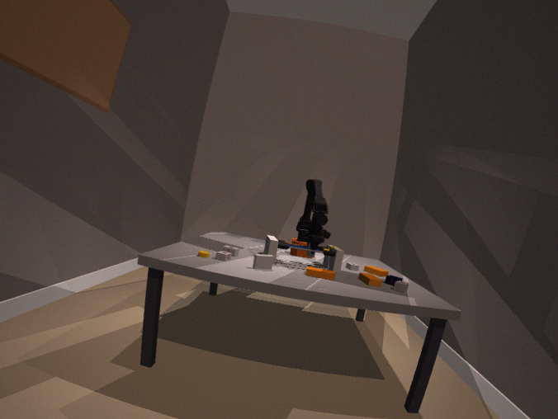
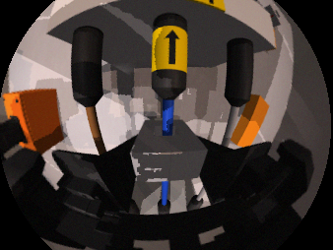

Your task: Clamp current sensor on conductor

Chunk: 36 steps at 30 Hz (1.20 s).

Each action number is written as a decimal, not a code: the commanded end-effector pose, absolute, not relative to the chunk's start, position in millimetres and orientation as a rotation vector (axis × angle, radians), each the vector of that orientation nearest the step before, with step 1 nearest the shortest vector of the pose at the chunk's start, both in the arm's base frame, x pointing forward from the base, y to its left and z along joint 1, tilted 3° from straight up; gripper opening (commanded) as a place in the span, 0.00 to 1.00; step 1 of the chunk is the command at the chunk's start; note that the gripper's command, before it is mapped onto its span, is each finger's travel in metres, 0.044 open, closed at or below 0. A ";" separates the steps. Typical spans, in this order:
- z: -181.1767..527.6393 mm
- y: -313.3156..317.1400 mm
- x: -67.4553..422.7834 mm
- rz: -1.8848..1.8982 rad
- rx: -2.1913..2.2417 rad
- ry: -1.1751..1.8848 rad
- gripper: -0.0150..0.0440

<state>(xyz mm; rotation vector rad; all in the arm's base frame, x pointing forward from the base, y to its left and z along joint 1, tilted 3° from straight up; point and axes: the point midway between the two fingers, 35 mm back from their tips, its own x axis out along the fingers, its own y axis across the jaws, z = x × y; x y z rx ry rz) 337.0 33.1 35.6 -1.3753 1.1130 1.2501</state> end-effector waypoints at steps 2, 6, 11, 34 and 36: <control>35.7 33.1 337.1 1.250 -1.375 1.113 0.71; 35.7 33.1 337.1 1.250 -1.375 1.113 0.71; 35.7 33.1 337.1 1.250 -1.375 1.113 0.71; 35.7 33.1 337.1 1.250 -1.375 1.113 0.84; 35.7 33.1 337.1 1.250 -1.375 1.113 0.93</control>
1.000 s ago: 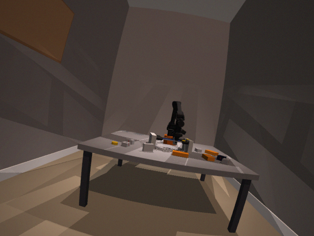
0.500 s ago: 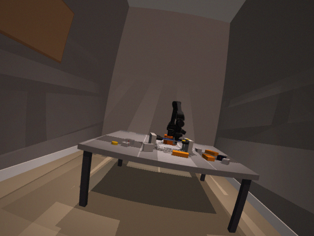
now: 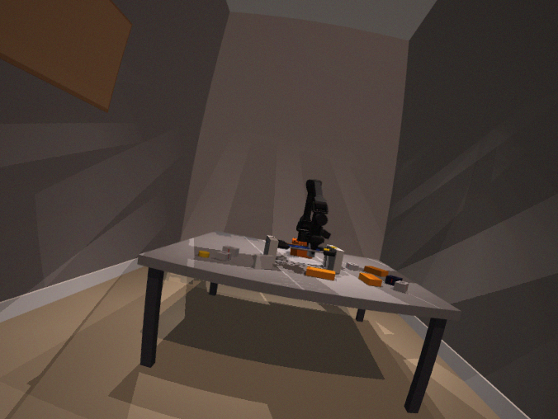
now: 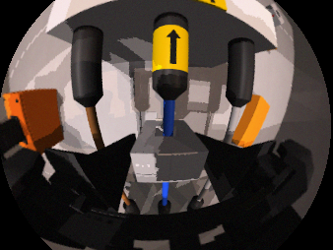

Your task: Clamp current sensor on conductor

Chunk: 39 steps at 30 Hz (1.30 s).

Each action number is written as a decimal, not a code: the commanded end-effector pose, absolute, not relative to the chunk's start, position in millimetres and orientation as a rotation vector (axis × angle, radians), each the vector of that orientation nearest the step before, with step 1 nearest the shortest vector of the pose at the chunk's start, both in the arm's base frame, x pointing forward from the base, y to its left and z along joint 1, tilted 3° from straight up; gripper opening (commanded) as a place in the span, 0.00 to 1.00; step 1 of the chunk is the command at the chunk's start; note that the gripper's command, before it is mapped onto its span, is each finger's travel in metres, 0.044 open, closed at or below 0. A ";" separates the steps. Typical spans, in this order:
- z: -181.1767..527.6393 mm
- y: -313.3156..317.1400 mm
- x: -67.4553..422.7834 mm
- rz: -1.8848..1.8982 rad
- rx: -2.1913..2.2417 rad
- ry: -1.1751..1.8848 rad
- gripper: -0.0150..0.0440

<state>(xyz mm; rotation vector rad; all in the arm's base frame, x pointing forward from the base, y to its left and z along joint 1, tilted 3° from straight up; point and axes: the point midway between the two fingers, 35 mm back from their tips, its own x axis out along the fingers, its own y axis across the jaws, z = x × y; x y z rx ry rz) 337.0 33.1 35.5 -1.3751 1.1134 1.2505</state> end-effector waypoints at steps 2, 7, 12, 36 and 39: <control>35.7 33.1 337.1 1.250 -1.375 1.113 1.00; 35.7 33.1 337.1 1.250 -1.375 1.113 1.00; 46.4 33.7 338.1 1.249 -1.376 1.112 1.00; 137.8 36.2 329.9 1.240 -1.380 1.108 1.00; 137.8 36.2 329.9 1.240 -1.380 1.108 1.00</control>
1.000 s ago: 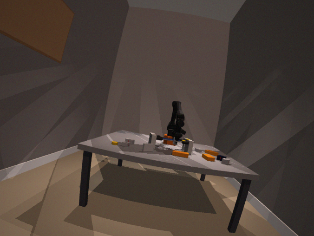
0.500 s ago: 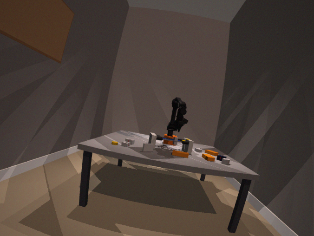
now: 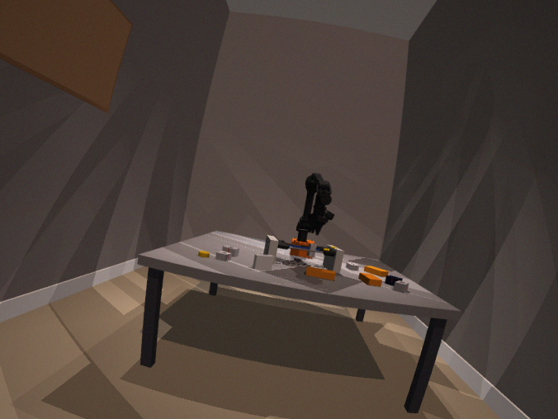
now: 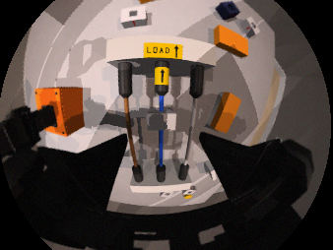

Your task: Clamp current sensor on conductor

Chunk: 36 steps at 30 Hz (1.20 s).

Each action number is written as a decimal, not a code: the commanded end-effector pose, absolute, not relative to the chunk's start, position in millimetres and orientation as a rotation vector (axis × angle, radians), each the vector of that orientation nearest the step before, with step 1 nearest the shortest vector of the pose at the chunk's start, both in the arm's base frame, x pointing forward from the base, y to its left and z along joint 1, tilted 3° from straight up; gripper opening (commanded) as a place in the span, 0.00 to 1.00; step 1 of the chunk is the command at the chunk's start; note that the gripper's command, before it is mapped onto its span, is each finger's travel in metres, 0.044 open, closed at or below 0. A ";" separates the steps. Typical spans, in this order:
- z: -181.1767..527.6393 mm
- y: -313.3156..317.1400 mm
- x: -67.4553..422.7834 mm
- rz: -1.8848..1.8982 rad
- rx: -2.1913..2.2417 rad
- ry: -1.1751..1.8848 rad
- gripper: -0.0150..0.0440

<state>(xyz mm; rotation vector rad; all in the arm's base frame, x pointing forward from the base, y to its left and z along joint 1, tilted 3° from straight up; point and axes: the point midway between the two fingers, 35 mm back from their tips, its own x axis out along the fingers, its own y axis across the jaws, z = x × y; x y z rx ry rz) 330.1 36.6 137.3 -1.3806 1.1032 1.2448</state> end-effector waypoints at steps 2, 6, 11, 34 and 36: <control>137.8 36.2 329.9 1.240 -1.380 1.108 1.00; 137.8 36.2 329.9 1.240 -1.380 1.108 1.00; 137.8 36.2 329.9 1.240 -1.380 1.108 1.00; 115.1 62.4 309.4 0.699 -1.130 1.412 1.00; 110.5 68.4 303.7 0.538 -1.064 1.442 1.00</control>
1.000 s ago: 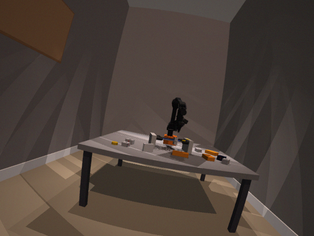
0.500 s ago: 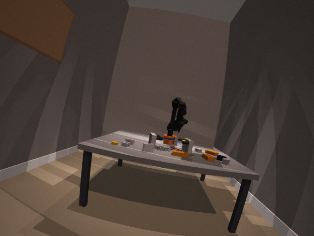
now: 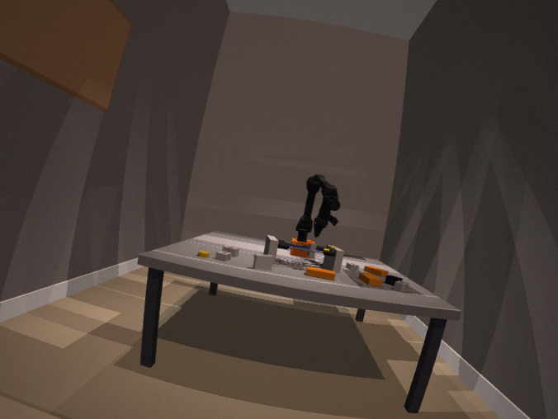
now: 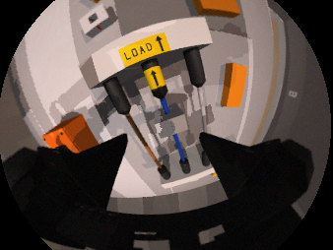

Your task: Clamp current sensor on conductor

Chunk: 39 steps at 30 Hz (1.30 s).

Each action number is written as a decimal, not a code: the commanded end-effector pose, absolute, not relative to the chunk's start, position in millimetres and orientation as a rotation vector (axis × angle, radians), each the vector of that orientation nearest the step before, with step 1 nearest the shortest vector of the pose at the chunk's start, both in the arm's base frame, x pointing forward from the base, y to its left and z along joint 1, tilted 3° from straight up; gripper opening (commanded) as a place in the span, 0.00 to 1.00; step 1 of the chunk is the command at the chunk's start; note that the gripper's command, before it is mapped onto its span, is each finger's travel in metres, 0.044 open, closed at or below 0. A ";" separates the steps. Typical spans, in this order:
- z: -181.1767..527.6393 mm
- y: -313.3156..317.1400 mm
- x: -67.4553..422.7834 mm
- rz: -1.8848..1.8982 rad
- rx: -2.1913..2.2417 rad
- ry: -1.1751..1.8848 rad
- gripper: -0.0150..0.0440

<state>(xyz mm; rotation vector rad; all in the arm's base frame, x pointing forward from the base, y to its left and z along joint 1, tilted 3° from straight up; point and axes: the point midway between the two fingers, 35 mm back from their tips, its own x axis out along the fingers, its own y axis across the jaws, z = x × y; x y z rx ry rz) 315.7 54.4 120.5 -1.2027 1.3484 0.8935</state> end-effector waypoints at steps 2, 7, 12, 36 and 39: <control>106.5 74.1 298.2 0.377 -0.996 1.450 1.00; 99.0 87.5 284.3 -0.004 -0.810 1.376 1.00; 95.5 97.7 273.3 -0.230 -0.685 1.241 1.00; 98.1 131.4 235.0 -0.626 0.143 0.486 1.00; 98.9 133.4 232.5 -0.630 0.235 0.431 1.00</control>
